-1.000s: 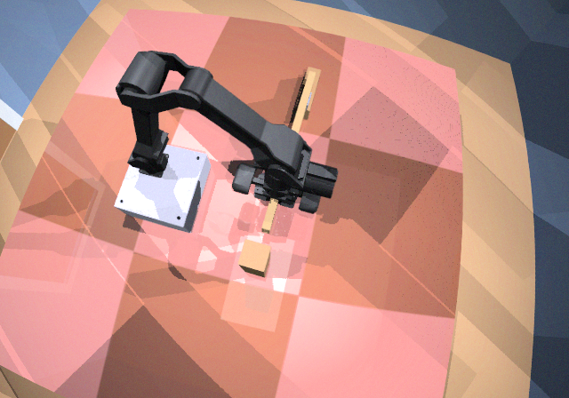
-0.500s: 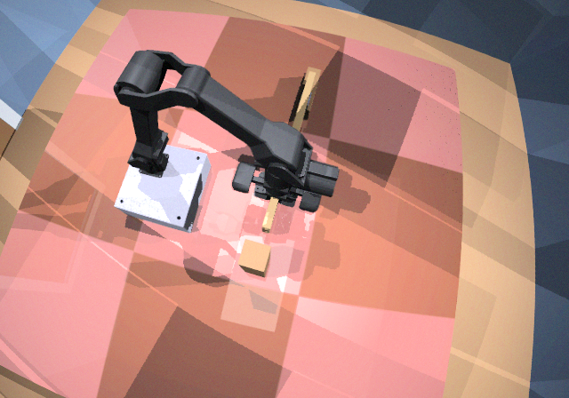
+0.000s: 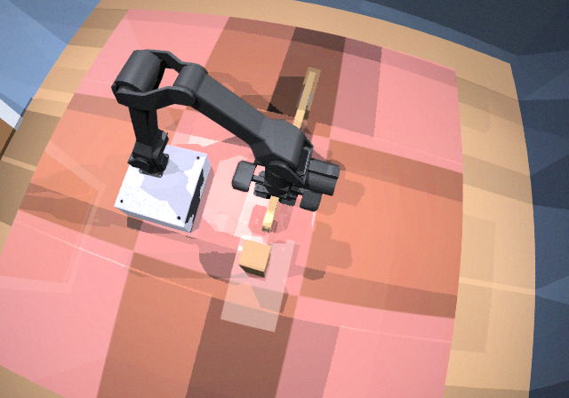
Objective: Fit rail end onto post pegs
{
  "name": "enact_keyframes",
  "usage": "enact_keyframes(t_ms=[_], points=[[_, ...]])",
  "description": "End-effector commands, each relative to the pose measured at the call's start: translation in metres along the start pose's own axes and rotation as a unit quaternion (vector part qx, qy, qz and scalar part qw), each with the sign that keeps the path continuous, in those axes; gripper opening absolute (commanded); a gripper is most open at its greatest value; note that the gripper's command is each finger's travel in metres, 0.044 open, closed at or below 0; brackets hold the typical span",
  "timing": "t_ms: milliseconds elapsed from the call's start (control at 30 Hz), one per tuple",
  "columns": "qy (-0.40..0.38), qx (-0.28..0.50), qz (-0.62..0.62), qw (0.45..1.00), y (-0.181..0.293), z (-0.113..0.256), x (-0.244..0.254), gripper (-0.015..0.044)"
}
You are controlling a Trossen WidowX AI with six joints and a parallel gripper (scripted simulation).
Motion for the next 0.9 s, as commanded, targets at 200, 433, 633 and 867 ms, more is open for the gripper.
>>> enact_keyframes(t_ms=[200, 433, 633, 867], points=[[0.012, -0.005, 0.001, 1.000, -0.0008, 0.0061, -0.0030, 0.0000], [0.012, -0.005, 0.001, 1.000, -0.0007, 0.0025, -0.0024, 0.0000], [0.012, -0.005, 0.001, 1.000, -0.0006, 0.0000, -0.0013, 0.0000], [0.012, -0.005, 0.001, 1.000, -0.0004, 0.0019, 0.0001, 0.0000]])
Point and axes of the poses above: the point midway between the two fingers, 35 mm back from their tips, its own z axis back along the fingers, its own x axis across the jaws, y = z × x, the point moved 7 cm from there along z, back along the fingers, and after that the axes turned 8 degrees about -z, right-handed, at the moved point
